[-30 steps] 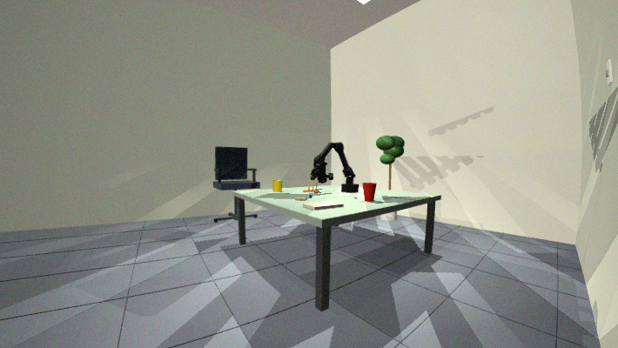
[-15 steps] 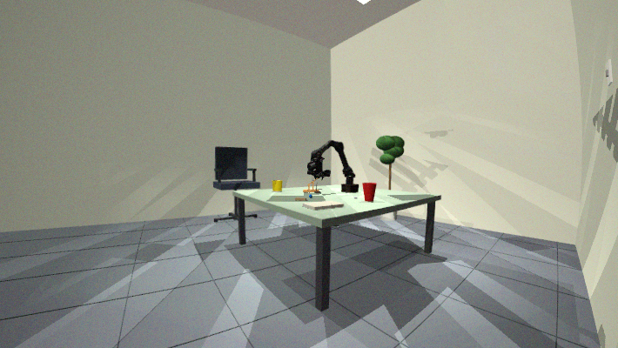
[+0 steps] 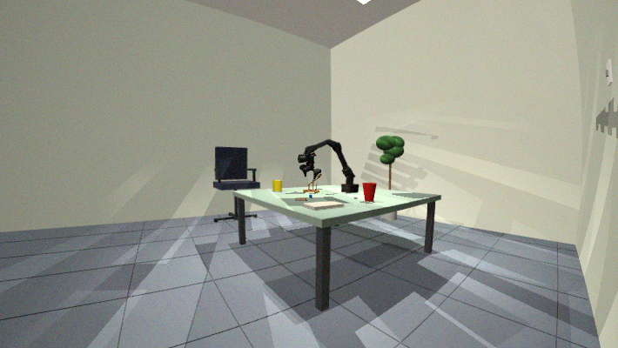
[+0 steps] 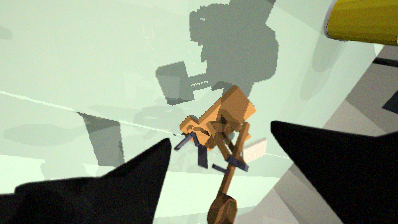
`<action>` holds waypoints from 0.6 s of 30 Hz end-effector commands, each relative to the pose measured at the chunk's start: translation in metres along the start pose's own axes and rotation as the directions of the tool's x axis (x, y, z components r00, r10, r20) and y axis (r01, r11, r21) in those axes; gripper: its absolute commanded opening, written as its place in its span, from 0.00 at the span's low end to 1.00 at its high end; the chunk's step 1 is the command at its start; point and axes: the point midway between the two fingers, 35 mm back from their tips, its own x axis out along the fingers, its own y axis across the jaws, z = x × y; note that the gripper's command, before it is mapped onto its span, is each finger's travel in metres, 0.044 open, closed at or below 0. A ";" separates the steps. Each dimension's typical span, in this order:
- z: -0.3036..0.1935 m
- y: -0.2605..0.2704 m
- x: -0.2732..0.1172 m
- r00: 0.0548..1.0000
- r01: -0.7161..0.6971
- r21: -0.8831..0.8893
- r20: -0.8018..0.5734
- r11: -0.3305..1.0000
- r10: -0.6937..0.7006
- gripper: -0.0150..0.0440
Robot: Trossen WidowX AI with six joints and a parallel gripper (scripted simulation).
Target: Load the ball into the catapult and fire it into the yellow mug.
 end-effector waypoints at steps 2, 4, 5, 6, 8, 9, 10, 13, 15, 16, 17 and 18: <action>0.008 -0.030 -0.004 0.996 -0.019 0.141 0.094 0.990 0.006 1.00; 0.010 -0.043 -0.007 0.991 -0.027 0.194 0.132 0.981 0.002 1.00; 0.010 -0.050 -0.008 0.989 -0.032 0.220 0.151 0.975 -0.002 1.00; 0.010 -0.056 -0.010 0.986 -0.037 0.245 0.169 0.969 -0.006 1.00; 0.011 -0.069 -0.013 0.979 -0.047 0.294 0.205 0.955 -0.015 1.00; 0.011 -0.076 -0.015 0.975 -0.052 0.318 0.223 0.947 -0.021 1.00; 0.010 -0.083 -0.016 0.970 -0.058 0.341 0.241 0.938 -0.028 1.00; 0.009 -0.104 -0.022 0.955 -0.076 0.409 0.292 0.909 -0.052 1.00; 0.008 -0.119 -0.026 0.944 -0.088 0.451 0.323 0.888 -0.070 1.00; 0.007 -0.127 -0.028 0.937 -0.095 0.472 0.339 0.876 -0.082 1.00; 0.006 -0.136 -0.031 0.930 -0.102 0.493 0.355 0.864 -0.093 1.00; 0.005 -0.144 -0.033 0.923 -0.109 0.514 0.370 0.851 -0.106 1.00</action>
